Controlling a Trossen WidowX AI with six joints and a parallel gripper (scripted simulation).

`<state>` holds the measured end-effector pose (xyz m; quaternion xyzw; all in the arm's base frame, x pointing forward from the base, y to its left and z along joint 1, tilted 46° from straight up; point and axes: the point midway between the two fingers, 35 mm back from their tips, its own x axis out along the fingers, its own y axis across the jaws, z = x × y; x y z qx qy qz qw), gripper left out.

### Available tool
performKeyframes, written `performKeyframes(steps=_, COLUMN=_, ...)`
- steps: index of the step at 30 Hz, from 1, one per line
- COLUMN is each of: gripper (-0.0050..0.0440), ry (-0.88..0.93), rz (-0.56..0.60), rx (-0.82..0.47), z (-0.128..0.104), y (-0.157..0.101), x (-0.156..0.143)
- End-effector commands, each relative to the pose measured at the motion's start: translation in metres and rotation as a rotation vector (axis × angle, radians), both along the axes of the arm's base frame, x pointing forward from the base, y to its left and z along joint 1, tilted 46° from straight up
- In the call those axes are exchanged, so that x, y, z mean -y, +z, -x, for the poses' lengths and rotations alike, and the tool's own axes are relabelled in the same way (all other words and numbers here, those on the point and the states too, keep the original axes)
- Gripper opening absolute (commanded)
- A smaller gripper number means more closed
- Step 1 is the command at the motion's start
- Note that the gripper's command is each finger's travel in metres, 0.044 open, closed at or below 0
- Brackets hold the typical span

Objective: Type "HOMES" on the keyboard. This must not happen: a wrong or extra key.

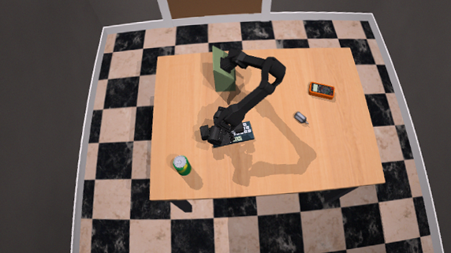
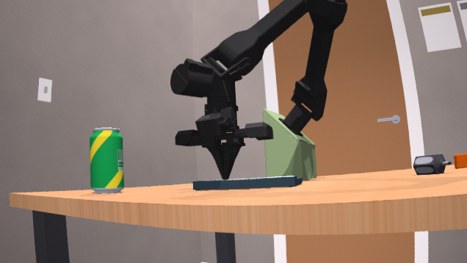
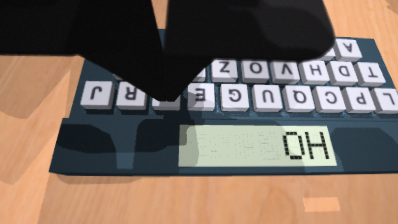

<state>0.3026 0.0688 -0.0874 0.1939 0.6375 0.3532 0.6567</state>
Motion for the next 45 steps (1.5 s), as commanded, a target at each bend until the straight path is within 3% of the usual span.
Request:
performKeyframes(steps=1, gripper=-0.0050, ry=-0.003, rz=-0.002, rx=0.000, z=0.001, y=-0.002, x=-0.003)
performKeyframes(steps=38, gripper=-0.0050, ry=0.000, rz=0.000, rx=0.010, z=-0.002, y=-0.001, x=-0.003)
performKeyframes(steps=45, gripper=-0.0050, ry=-0.002, rz=0.010, rx=0.039, z=-0.010, y=0.015, x=0.012)
